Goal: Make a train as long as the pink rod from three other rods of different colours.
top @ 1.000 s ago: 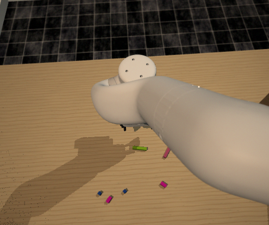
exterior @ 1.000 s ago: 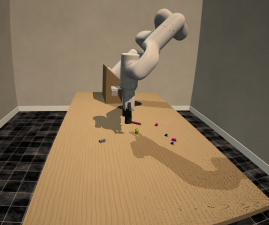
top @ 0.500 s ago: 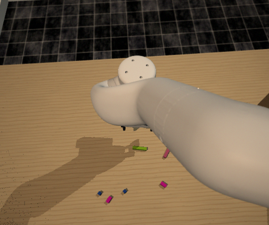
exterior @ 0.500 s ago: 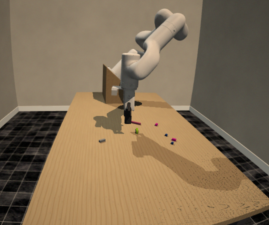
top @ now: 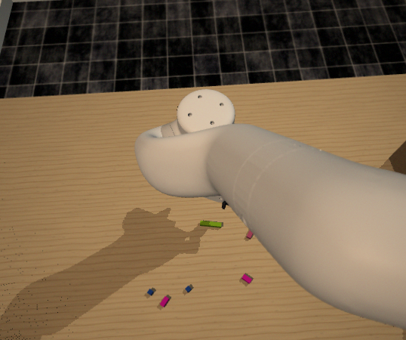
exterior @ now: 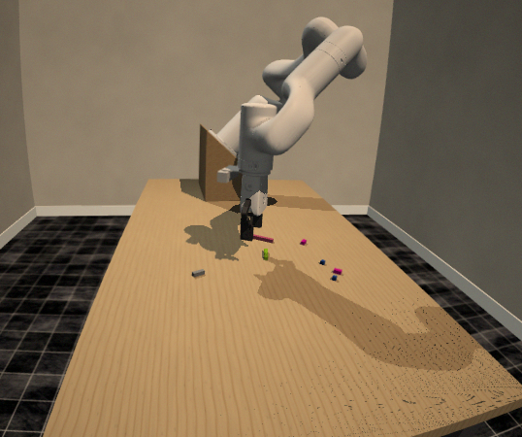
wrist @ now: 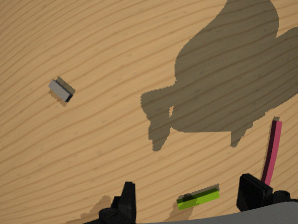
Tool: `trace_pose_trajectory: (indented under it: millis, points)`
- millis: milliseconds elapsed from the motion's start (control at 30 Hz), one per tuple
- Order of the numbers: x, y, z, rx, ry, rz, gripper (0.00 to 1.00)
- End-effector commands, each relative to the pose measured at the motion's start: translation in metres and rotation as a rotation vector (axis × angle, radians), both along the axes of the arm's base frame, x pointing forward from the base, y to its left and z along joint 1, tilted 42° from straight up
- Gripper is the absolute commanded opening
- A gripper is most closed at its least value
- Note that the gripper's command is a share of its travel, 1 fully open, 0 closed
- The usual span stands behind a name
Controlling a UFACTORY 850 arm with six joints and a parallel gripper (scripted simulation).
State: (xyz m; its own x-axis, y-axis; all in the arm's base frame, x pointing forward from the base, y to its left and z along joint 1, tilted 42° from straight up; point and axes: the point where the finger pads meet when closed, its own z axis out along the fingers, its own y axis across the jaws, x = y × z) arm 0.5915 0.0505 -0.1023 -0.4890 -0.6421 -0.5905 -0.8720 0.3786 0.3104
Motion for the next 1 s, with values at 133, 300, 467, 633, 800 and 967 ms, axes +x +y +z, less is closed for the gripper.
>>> trace_pose_trajectory:
  millis: [133, 300, 467, 633, 800, 967]
  points:
    - [0.006, 0.005, 0.007, 0.002, 0.196, -0.203, 1.00]
    - [0.008, 0.008, 0.009, 0.004, 0.269, -0.285, 1.00]
    - [0.010, 0.011, 0.013, 0.006, 0.372, -0.401, 1.00]
    - [0.013, 0.014, 0.016, 0.009, 0.468, -0.509, 1.00]
    - [0.014, 0.017, 0.019, 0.011, 0.544, -0.594, 1.00]
    - [0.017, 0.020, 0.022, 0.013, 0.645, -0.709, 1.00]
